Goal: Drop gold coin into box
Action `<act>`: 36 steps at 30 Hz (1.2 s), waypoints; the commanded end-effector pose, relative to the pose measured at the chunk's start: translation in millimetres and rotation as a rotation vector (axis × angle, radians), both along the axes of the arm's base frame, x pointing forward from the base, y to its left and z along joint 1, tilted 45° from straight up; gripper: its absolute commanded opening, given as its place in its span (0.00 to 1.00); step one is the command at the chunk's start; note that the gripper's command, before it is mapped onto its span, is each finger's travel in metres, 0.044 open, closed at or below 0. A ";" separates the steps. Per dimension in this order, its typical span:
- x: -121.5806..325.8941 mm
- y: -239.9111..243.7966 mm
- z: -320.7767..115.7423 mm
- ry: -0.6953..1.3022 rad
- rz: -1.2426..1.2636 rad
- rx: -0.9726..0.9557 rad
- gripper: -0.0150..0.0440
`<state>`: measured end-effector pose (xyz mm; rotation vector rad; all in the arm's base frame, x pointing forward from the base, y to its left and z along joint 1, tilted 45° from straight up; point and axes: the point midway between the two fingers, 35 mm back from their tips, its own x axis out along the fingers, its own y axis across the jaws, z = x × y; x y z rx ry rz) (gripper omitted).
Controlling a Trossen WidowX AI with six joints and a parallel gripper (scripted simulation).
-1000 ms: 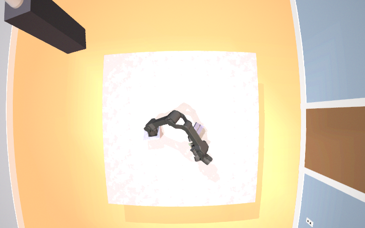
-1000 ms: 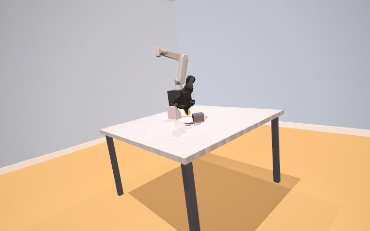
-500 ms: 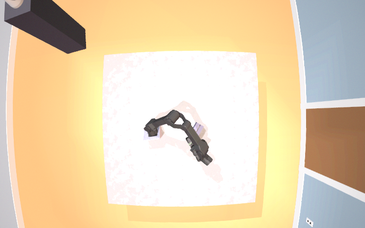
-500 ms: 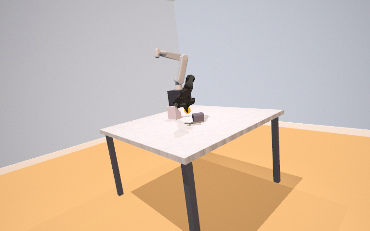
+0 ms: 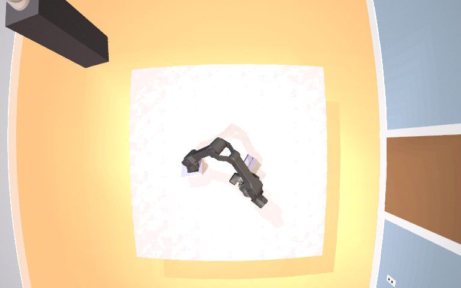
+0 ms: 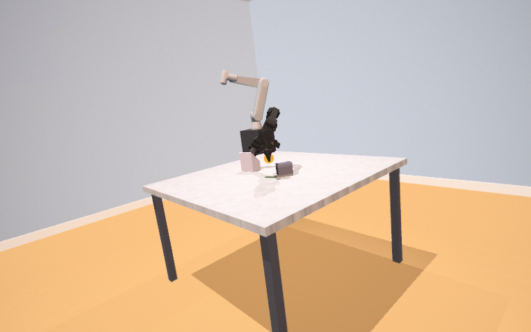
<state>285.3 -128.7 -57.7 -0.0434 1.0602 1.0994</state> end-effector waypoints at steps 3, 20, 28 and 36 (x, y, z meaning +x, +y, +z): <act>-0.5 -0.1 2.3 -0.055 0.056 -0.011 0.25; 13.0 16.2 19.8 -0.059 0.051 -0.017 0.25; 21.3 29.2 33.4 -0.058 0.052 -0.016 0.25; 28.5 43.0 47.0 -0.058 0.053 -0.014 0.25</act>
